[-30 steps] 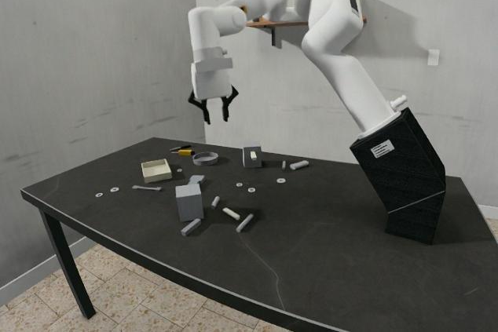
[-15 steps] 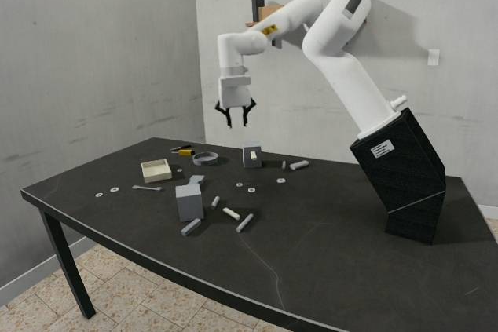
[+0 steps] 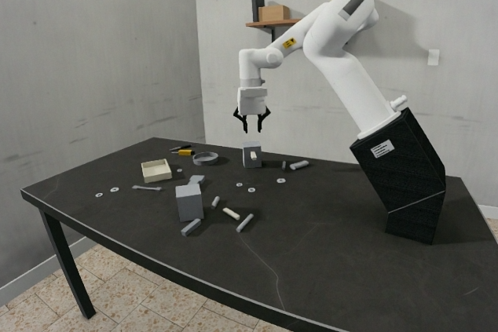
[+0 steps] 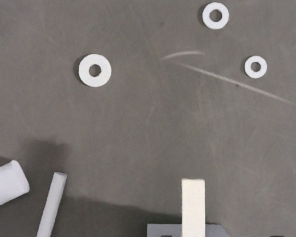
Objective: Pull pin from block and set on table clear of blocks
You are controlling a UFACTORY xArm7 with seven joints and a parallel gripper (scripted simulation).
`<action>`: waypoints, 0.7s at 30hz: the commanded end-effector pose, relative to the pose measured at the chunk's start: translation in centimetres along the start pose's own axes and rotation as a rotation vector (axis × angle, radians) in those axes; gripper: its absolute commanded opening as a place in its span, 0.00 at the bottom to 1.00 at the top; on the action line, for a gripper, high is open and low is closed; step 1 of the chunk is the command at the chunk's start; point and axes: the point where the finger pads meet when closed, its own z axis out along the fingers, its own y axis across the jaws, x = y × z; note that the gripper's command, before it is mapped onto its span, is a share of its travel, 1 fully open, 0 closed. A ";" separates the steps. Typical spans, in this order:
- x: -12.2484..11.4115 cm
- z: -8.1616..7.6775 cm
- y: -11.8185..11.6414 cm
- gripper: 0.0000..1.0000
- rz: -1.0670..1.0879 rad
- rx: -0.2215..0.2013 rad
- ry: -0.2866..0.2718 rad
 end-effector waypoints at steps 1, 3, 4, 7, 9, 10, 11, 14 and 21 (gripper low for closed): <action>-0.3 0.1 0.0 0.47 0.002 -0.005 -0.002; -0.3 0.1 0.0 0.47 0.002 -0.005 -0.002; -0.3 0.1 0.0 0.47 0.002 -0.005 -0.002; -0.3 0.1 0.0 0.47 0.002 -0.005 -0.003; -0.3 0.1 0.0 0.47 0.001 -0.005 -0.003; -0.3 0.1 0.0 0.47 0.001 -0.005 -0.003; -0.3 0.2 0.1 0.47 0.000 -0.006 -0.003; -0.3 0.3 0.2 0.47 -0.003 -0.008 -0.006; -0.3 0.4 0.3 0.47 -0.004 -0.009 -0.007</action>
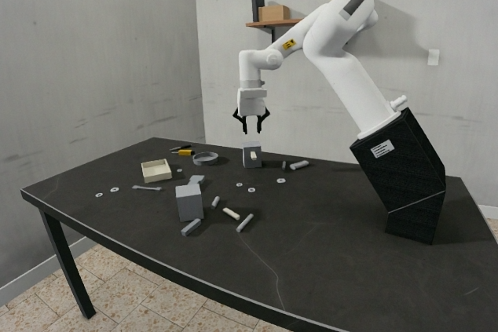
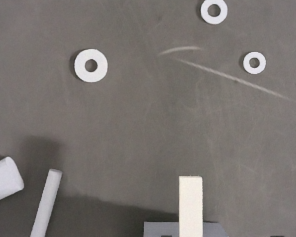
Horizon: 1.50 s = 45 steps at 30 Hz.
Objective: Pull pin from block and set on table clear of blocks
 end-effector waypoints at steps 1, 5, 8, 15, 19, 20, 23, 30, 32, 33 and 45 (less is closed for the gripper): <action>0.0 0.0 0.2 0.47 -0.001 -0.003 -0.004; 0.0 0.1 0.2 0.47 -0.001 -0.003 -0.004; 0.0 0.1 0.2 0.47 0.000 -0.003 -0.004; 0.0 0.1 0.1 0.47 0.003 -0.003 -0.002; 0.0 0.1 0.0 0.47 0.006 -0.001 0.000; 0.0 0.1 0.0 0.47 0.006 -0.001 0.001; 0.0 0.1 0.0 0.47 0.006 -0.001 0.001; 0.0 0.1 -0.2 0.47 0.012 0.001 0.004; 0.0 0.1 -0.2 0.47 0.012 0.001 0.004; 0.0 0.1 -0.2 0.47 0.013 0.001 0.004; -0.1 0.3 -0.4 0.47 0.025 0.003 0.006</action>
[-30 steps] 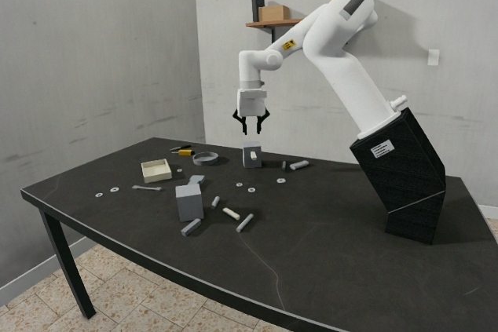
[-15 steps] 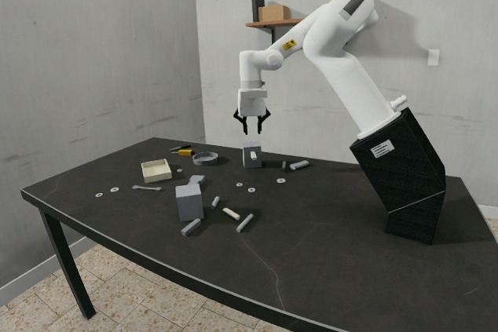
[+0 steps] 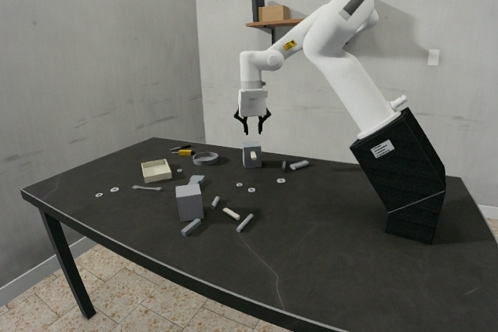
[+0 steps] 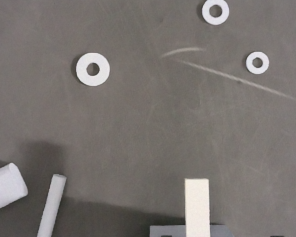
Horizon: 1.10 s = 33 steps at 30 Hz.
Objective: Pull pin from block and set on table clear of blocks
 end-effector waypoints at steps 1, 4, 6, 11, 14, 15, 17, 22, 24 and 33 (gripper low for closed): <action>-0.1 -0.1 0.0 0.47 0.005 -0.001 -0.003; -0.2 0.0 -0.1 0.47 0.007 0.000 -0.002; -0.2 0.0 -0.1 0.47 0.008 0.000 -0.002; -0.2 0.0 -0.2 0.47 0.014 0.002 0.000; -0.2 0.1 -0.3 0.47 0.016 0.002 0.000; -0.3 0.1 -0.6 0.47 0.006 0.023 -0.009; -0.3 0.1 -0.6 0.47 0.006 0.023 -0.009; -0.3 0.1 -0.6 0.47 0.006 0.022 -0.009; -0.3 0.1 -0.6 0.47 0.006 0.021 -0.009; -0.3 0.0 -0.5 0.47 0.008 0.016 -0.008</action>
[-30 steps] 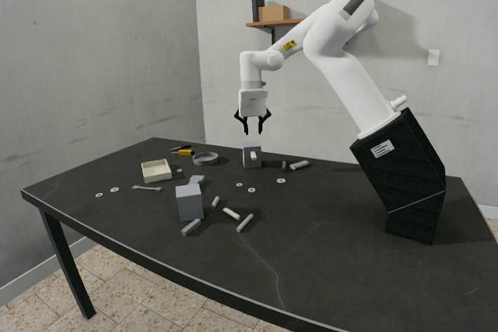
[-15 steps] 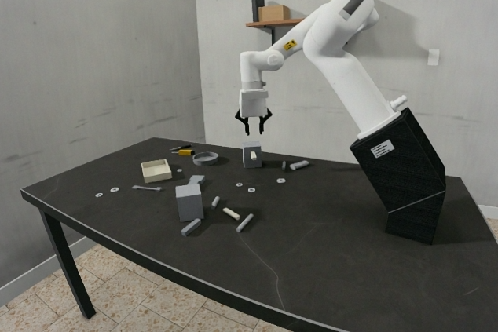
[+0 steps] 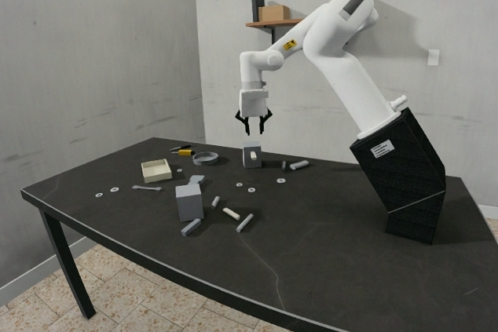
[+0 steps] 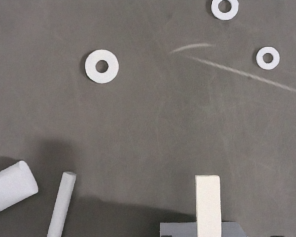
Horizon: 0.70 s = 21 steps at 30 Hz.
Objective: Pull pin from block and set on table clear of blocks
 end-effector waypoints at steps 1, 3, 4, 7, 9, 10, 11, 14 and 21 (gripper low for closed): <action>-0.1 -0.1 0.1 0.47 0.001 -0.005 -0.002; -0.1 -0.1 0.2 0.47 0.002 -0.008 -0.001; -0.1 -0.1 0.2 0.47 0.002 -0.009 -0.001; -0.1 -0.2 0.3 0.47 0.004 -0.014 0.000; -0.1 -0.2 0.3 0.47 0.005 -0.018 0.001; -0.1 -0.2 0.4 0.47 0.006 -0.021 0.001; -0.1 -0.2 0.4 0.47 0.006 -0.022 0.001; -0.1 -0.3 0.4 0.47 0.005 -0.022 0.000; -0.3 -0.4 0.7 0.47 -0.003 -0.027 -0.007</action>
